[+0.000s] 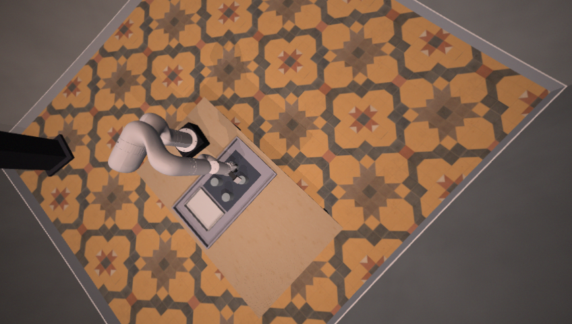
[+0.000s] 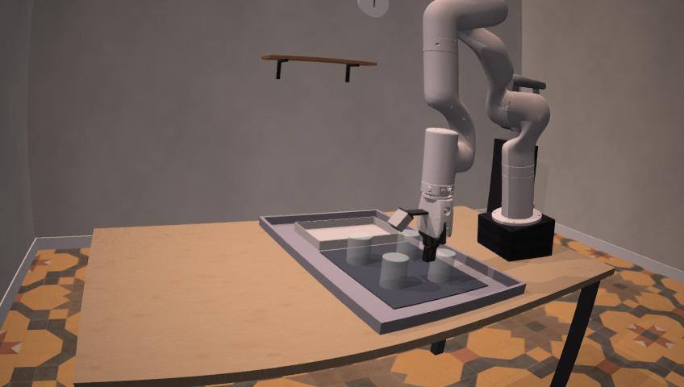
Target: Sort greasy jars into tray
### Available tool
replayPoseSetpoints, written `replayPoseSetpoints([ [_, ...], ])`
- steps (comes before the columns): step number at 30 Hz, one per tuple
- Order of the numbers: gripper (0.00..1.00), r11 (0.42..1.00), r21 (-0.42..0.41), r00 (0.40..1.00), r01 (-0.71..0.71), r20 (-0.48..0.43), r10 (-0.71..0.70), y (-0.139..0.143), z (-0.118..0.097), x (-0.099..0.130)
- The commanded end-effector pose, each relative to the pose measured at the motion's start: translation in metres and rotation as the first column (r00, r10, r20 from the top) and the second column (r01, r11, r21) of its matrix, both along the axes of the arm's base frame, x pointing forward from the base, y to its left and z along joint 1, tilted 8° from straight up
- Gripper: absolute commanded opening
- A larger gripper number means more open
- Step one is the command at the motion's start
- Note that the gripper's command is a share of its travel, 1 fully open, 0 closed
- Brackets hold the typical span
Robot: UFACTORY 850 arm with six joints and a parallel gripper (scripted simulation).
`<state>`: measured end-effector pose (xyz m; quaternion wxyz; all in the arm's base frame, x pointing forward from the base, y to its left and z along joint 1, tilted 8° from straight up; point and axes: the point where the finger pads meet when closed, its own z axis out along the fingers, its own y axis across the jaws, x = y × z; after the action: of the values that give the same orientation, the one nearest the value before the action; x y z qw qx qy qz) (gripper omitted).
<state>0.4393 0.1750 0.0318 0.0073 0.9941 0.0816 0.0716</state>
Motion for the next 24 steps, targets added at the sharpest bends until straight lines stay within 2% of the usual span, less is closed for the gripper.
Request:
replayPoseSetpoints([
  [1,0.0,1.0,0.001,1.0,0.0,0.002,0.0,0.0001,0.0006,-0.0001],
  [24,0.0,1.0,0.001,1.0,0.0,0.002,0.0,-0.0003,0.0022,-0.0029],
])
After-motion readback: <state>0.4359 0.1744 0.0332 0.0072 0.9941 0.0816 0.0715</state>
